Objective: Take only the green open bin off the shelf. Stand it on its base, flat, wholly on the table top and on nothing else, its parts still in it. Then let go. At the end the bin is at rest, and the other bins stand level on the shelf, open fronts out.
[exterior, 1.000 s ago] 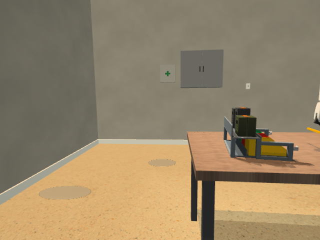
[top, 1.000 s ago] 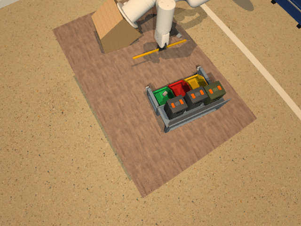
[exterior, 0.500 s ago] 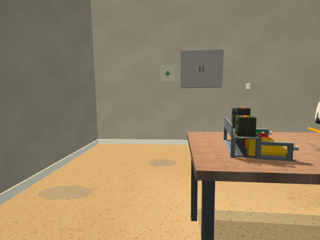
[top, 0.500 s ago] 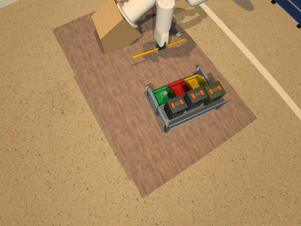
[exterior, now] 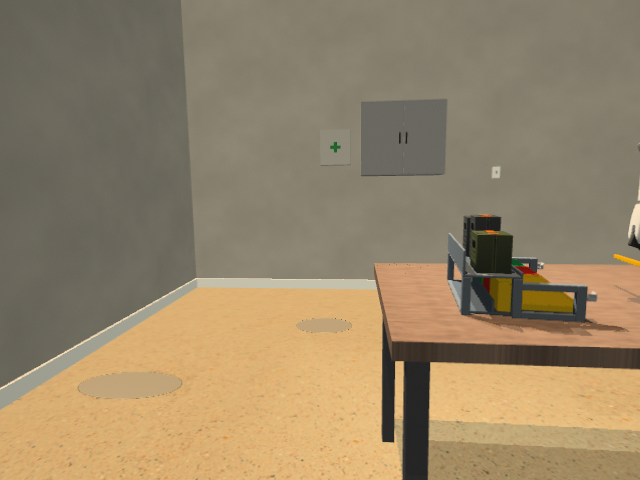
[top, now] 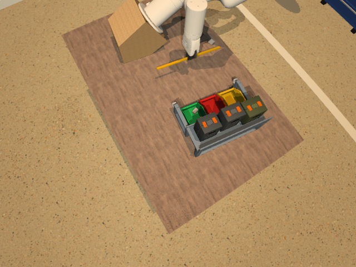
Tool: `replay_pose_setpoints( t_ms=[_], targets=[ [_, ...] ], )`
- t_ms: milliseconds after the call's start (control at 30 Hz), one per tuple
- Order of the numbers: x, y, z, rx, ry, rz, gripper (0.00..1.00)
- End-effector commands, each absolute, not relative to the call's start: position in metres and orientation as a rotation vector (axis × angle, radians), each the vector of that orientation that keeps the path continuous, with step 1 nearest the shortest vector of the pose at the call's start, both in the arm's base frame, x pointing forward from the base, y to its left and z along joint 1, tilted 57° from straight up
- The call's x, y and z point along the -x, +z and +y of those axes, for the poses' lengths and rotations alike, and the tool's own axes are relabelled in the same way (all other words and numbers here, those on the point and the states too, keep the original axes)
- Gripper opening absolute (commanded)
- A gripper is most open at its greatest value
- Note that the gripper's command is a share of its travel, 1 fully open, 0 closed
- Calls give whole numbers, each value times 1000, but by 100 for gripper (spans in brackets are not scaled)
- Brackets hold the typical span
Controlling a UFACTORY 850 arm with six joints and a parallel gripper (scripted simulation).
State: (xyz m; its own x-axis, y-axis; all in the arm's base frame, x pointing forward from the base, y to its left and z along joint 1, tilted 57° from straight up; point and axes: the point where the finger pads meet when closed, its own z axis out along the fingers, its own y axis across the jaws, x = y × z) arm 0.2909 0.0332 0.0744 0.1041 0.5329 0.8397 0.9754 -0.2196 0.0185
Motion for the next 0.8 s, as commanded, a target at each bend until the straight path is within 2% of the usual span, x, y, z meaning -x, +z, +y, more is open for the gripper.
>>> replay_pose_setpoints(
  t_ms=[0,767],
  targets=[
    [-294,74,32,1821,-1009,-1471,0],
    [-297,75,31,1821,-1009,-1471,0]
  ],
)
